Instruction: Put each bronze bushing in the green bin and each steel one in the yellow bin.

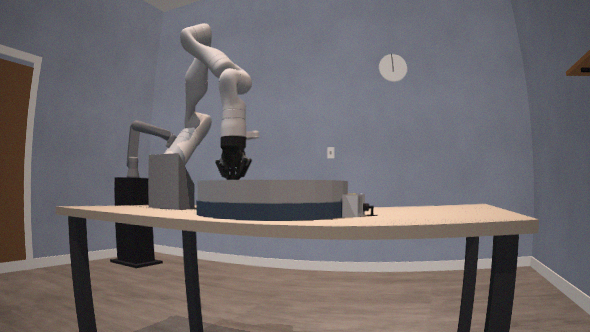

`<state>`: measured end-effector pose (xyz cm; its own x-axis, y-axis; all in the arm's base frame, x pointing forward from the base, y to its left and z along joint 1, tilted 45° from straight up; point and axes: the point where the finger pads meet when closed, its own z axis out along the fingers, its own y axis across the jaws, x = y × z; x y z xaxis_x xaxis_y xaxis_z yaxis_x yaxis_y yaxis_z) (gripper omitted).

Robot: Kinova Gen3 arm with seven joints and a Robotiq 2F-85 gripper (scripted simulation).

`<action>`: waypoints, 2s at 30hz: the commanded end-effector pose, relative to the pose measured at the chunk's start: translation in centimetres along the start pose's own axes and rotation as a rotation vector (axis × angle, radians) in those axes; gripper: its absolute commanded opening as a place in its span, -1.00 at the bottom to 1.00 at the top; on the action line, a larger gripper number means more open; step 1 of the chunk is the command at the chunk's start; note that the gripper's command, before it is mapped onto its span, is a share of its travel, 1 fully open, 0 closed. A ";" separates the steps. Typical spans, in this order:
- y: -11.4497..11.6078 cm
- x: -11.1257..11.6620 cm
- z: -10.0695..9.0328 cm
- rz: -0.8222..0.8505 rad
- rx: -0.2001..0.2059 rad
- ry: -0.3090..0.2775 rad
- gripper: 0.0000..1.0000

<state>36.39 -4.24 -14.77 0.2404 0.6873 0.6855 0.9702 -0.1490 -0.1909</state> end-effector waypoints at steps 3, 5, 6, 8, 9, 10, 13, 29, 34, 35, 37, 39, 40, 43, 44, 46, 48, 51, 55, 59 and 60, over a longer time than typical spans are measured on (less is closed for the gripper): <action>0.1 0.0 -0.3 0.004 -0.001 0.001 -1.00; 0.1 0.0 -0.2 0.001 -0.002 -0.001 -1.00; 0.1 0.0 -0.3 0.001 -0.002 -0.001 -1.00; 0.1 0.0 -0.4 0.002 -0.001 0.000 -1.00; 0.1 0.0 -0.5 0.002 -0.001 0.000 -1.00; 0.1 0.0 -0.5 0.002 -0.001 0.000 -1.00; 0.1 0.0 -0.6 0.002 -0.001 0.000 -1.00; 0.0 0.0 -1.1 0.003 -0.001 0.000 -1.00; 0.0 0.0 -1.3 0.003 -0.001 0.000 -1.00; 0.0 0.0 -1.3 0.003 -0.001 0.000 -1.00; 0.0 0.0 -1.4 0.003 -0.001 0.001 -1.00; 0.1 0.0 -1.5 0.004 -0.001 0.001 -1.00; 0.1 0.0 -1.5 0.004 -0.001 0.001 -1.00; 0.1 0.0 -1.5 0.004 -0.001 0.001 -1.00; 0.1 0.0 -1.5 0.004 -0.001 0.001 -1.00; 0.0 0.0 -1.4 0.002 -0.001 -0.001 -1.00; 0.0 0.0 -1.5 0.003 -0.001 0.000 -1.00; 0.0 0.0 -1.7 0.003 -0.001 0.000 -1.00; 0.0 0.0 -1.7 0.003 -0.001 0.000 -1.00; 0.1 0.0 -2.1 0.004 -0.001 0.001 -1.00; 0.1 0.0 -2.1 0.004 -0.001 0.001 -1.00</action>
<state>36.41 -5.36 -13.64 0.2423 0.6870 0.6850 0.9697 -0.1495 -0.1930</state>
